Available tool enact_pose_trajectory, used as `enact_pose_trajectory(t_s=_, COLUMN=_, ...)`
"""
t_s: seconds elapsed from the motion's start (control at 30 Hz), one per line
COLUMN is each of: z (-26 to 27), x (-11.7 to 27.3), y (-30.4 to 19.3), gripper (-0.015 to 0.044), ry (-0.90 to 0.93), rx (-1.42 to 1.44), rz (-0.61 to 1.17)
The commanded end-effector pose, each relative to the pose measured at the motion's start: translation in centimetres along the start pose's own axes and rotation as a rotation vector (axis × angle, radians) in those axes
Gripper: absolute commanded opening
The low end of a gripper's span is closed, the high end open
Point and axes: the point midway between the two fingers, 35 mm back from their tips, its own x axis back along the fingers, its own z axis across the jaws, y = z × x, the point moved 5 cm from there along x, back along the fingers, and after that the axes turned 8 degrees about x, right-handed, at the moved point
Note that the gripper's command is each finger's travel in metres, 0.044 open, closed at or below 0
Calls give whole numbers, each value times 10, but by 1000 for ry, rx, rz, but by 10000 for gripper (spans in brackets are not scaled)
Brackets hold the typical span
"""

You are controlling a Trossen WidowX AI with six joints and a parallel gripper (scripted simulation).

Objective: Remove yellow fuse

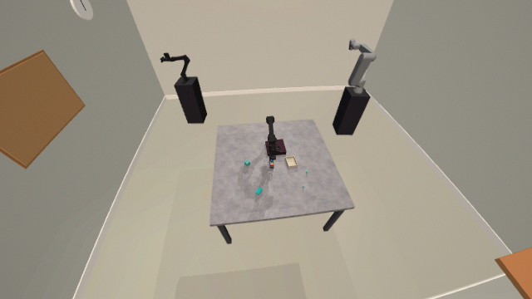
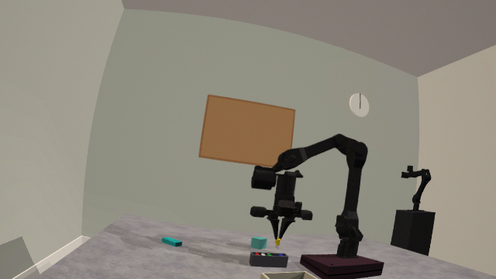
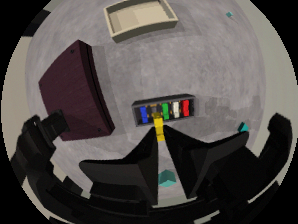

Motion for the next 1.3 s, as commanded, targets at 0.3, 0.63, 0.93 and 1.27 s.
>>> enact_pose_trajectory(t_s=0.3, z=-22, x=4, y=47, gripper=0, ry=-6, rx=-4, rz=-10)
enact_pose_trajectory(t_s=0.63, z=-35, x=6, y=99, gripper=0, ry=-7, rx=-4, rz=-16)
enact_pose_trajectory(t_s=0.93, z=-38, x=6, y=150, gripper=0, ry=-6, rx=-4, rz=-20)
enact_pose_trajectory(t_s=1.27, z=-31, x=5, y=208, gripper=0, ry=-4, rx=-4, rz=-21)
